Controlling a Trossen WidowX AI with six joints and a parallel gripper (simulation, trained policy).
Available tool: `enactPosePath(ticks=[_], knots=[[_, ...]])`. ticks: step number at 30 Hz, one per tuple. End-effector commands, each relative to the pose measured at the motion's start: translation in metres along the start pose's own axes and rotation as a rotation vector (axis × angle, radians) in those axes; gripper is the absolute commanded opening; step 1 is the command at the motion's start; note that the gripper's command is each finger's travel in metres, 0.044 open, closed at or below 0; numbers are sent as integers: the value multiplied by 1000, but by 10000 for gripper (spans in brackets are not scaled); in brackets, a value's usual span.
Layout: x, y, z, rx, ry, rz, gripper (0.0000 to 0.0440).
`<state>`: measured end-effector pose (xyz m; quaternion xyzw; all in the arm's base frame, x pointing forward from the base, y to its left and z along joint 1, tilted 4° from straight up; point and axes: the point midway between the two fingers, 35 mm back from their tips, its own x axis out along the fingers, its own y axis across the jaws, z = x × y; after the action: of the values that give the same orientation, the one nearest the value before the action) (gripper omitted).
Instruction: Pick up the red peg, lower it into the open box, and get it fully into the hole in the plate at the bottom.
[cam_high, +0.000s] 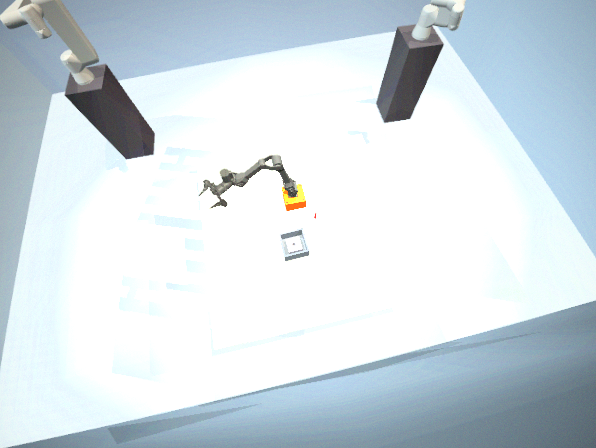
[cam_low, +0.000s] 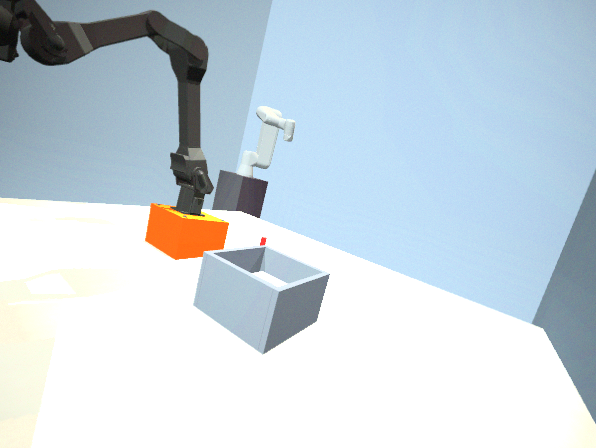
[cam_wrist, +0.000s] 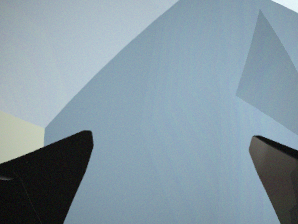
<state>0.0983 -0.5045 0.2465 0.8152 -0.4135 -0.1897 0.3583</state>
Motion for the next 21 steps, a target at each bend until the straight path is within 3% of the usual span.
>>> enactPosePath(ticks=[1, 11, 21], knots=[[15, -23, -40, -59, 28, -58, 440], [28, -87, -147, -215, 118, -210, 440], [5, -155, -239, -370, 209, -373, 440]])
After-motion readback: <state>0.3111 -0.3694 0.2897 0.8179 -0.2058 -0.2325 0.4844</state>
